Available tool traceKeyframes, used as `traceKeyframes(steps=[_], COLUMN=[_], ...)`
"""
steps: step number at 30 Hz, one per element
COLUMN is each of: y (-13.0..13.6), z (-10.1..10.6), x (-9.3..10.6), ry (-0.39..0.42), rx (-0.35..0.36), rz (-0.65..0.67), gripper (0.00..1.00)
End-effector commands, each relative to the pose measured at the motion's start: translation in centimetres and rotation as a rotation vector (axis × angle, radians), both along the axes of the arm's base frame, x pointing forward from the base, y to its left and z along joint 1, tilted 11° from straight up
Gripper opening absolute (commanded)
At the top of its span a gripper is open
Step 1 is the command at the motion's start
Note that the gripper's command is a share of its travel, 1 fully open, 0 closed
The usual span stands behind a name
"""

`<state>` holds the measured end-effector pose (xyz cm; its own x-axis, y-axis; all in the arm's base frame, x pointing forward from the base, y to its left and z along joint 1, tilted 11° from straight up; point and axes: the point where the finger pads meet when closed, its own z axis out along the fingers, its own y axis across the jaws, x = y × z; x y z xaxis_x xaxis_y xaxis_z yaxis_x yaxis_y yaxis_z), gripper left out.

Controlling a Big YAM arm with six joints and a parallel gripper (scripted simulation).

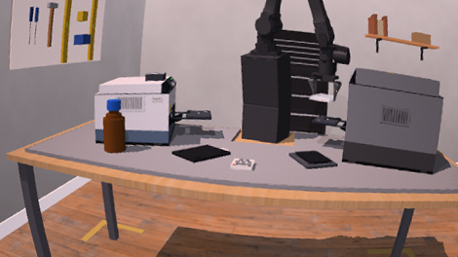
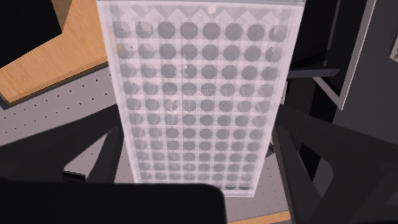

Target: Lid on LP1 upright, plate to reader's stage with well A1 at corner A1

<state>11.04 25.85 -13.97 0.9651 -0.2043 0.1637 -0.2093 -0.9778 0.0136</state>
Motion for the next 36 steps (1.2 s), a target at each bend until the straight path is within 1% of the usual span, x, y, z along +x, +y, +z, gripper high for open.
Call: traceKeyframes(steps=[1, 2, 5, 8, 11, 16, 19, 21, 28, 30, 36], y=[1.5, 1.8, 1.9, 2.1, 2.3, 2.2, 2.7, 2.7, 3.0, 2.5, 1.2], z=[0.8, 0.9, 1.0, 1.0, 0.7, 1.1, 1.2, 1.2, 1.7, 1.3, 0.6], x=[-0.4, -0.8, -0.8, -1.9, -2.9, -4.0, -3.2, -3.2, -2.2, -2.2, -3.1], ry=[-0.013, -0.014, -0.012, -0.011, -0.017, -0.022, -0.021, -0.021, -0.023, -0.019, -0.011], rx=[0.024, 0.026, 0.029, 0.021, 0.015, 0.008, 0.020, 0.020, 0.028, 0.016, -0.014], rz=[0.030, 0.049, 0.053, 0.051, 0.091, 0.146, 0.132, 0.132, 0.122, 0.120, 0.145], gripper=[0.86, 0.86, 0.86, 0.86, 0.86, 0.86, 0.86, 0.86, 0.86, 0.86, 0.86])
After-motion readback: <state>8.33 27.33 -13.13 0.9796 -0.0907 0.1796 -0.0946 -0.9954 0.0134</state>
